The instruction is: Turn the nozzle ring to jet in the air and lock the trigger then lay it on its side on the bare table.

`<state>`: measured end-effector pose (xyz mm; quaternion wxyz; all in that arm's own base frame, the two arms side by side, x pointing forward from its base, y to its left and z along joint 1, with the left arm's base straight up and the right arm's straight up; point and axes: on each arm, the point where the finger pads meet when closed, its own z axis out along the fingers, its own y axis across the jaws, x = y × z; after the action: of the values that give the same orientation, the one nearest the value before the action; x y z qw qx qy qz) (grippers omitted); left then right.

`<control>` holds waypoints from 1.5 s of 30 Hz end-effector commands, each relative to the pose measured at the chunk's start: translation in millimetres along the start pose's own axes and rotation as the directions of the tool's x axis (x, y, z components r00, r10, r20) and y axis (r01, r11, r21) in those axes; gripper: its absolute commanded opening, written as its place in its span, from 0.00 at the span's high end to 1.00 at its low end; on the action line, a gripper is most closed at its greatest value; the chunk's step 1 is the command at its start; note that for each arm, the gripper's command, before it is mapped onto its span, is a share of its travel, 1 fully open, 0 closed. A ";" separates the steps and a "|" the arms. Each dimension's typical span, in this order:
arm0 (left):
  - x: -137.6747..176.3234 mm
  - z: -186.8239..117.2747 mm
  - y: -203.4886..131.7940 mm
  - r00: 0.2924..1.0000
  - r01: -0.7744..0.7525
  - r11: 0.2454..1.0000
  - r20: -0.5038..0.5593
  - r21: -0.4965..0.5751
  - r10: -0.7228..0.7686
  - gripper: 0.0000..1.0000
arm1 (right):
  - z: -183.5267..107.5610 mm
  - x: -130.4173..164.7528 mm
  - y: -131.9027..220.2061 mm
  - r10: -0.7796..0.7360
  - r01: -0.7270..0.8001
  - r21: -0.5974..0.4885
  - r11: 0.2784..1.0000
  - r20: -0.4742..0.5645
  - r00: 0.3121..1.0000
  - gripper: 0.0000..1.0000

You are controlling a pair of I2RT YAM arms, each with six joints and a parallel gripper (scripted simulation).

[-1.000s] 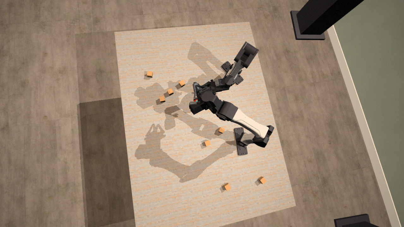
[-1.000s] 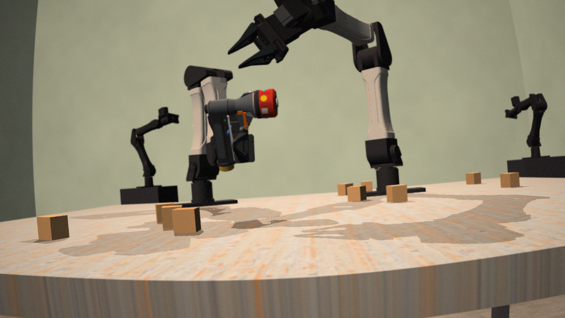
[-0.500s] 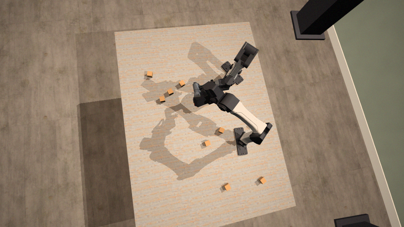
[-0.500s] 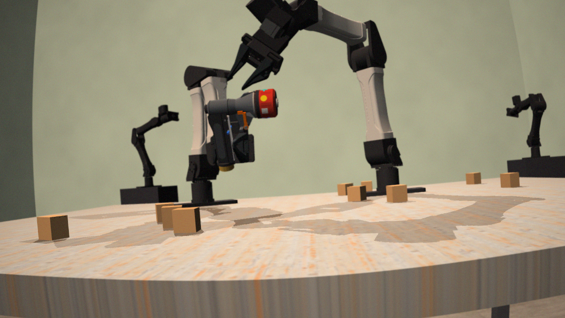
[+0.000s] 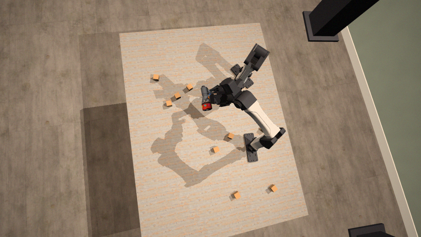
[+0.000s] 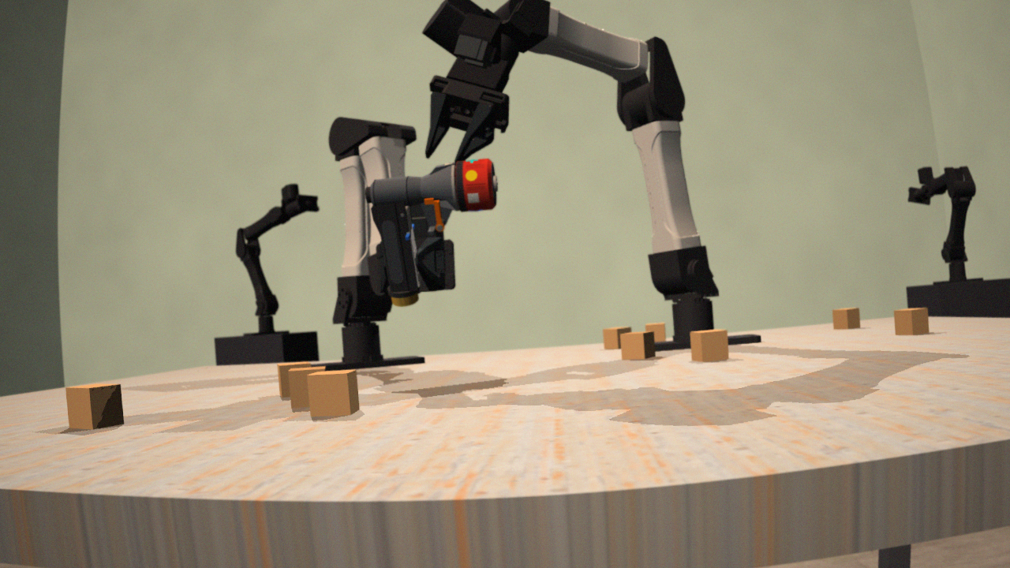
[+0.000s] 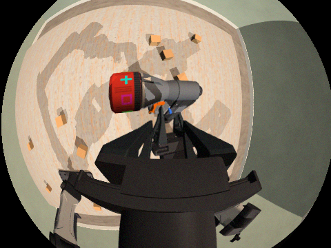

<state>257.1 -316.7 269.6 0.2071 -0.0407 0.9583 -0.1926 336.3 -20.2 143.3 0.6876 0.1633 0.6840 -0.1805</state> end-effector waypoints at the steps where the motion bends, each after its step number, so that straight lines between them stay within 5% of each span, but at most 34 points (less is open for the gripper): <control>1: 3.5 -12.0 16.3 0.987 -0.136 0.973 0.058 -0.186 0.149 0.63 | 5.8 -42.1 3.4 0.132 -0.133 0.000 0.991 0.122 0.984 0.64; 10: 14.4 -9.6 -2.8 0.992 -0.119 0.985 0.036 -0.122 0.124 0.63 | 5.8 -42.1 3.4 0.132 -0.133 0.000 0.991 0.122 0.984 0.64; 13: 2.3 -30.6 -1.7 0.992 -0.091 0.993 0.079 -0.079 0.097 0.63 | 5.8 -42.1 3.4 0.132 -0.133 0.000 0.991 0.122 0.984 0.64; 41: 10.4 35.9 14.5 0.991 -0.127 0.981 0.021 -0.147 0.131 0.63 | 5.8 -42.1 3.4 0.132 -0.133 0.000 0.991 0.122 0.984 0.64; 45: 6.5 18.7 5.2 0.990 -0.125 0.987 0.055 -0.096 0.131 0.63 | 5.8 -42.1 3.4 0.132 -0.133 0.000 0.991 0.122 0.984 0.64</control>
<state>255.3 -314.0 233.8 0.2271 0.0043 0.9683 -0.1041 336.3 -20.2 143.3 0.6876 0.1633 0.6840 -0.1805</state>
